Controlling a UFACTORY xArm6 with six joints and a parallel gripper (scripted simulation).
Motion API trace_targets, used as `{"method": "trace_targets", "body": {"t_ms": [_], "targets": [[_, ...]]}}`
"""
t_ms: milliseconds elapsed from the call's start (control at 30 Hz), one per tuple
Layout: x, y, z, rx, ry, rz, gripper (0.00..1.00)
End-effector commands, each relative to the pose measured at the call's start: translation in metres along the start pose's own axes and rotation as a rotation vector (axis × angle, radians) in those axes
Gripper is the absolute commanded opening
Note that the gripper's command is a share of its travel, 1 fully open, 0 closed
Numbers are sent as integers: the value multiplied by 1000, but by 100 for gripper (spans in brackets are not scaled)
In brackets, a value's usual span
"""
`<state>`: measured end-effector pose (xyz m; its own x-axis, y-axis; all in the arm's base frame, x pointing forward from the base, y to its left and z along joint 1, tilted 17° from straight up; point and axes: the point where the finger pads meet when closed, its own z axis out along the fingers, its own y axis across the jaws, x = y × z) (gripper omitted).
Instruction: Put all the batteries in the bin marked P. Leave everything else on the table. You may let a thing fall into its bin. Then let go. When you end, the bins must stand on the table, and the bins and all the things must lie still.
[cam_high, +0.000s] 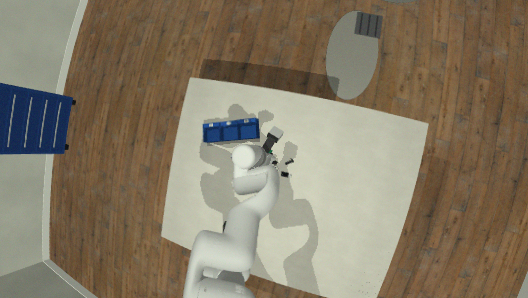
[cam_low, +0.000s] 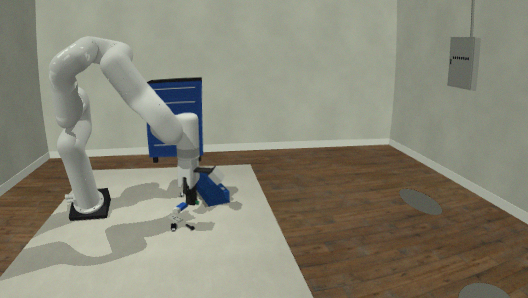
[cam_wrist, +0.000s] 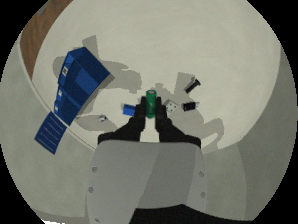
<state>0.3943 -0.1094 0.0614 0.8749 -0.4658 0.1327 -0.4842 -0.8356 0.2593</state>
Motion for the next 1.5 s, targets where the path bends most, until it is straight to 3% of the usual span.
{"method": "trace_targets", "body": {"t_ms": [0,733,1467], "targets": [[1,0,-14,1,2,1,0],[1,0,-21,1,2,1,0],[-23,-118,-21,2,2,1,0]]}}
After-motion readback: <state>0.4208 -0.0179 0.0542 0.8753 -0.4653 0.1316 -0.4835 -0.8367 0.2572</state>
